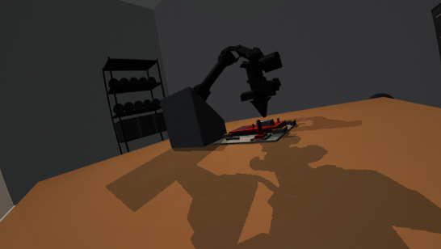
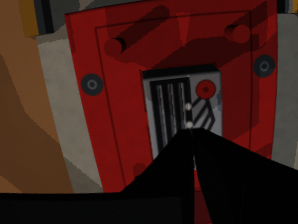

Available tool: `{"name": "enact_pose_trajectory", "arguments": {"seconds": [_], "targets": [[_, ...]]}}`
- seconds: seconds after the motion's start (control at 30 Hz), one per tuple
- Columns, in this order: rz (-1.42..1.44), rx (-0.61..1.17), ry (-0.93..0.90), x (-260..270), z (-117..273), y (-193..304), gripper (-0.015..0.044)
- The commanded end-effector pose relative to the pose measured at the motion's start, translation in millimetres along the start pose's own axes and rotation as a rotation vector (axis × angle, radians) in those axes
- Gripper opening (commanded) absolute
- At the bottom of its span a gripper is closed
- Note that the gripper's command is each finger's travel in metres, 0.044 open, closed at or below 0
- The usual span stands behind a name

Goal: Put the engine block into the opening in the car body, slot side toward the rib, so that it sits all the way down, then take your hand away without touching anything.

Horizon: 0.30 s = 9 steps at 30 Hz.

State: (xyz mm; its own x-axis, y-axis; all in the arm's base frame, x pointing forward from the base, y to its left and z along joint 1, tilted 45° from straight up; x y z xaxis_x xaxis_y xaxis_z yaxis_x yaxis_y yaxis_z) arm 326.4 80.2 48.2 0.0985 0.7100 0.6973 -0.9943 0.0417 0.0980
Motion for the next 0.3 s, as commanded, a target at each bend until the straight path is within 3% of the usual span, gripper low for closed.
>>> {"name": "enact_pose_trajectory", "arguments": {"seconds": [0.0, 0.27], "targets": [[0.004, 0.001, -0.002, 0.3, 0.1, 0.2, 0.0000], [0.004, 0.001, -0.002, 0.3, 0.1, 0.2, 0.0000]]}}
Point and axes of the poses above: the point midway between the two fingers, 35 mm back from their tips, its own z axis back along the fingers, its own x axis across the jaws, y = z × x, the point moved 4 cm from there along z, back along the fingers, and after that the axes turned 8 degrees about -z, right-handed, at the moved point
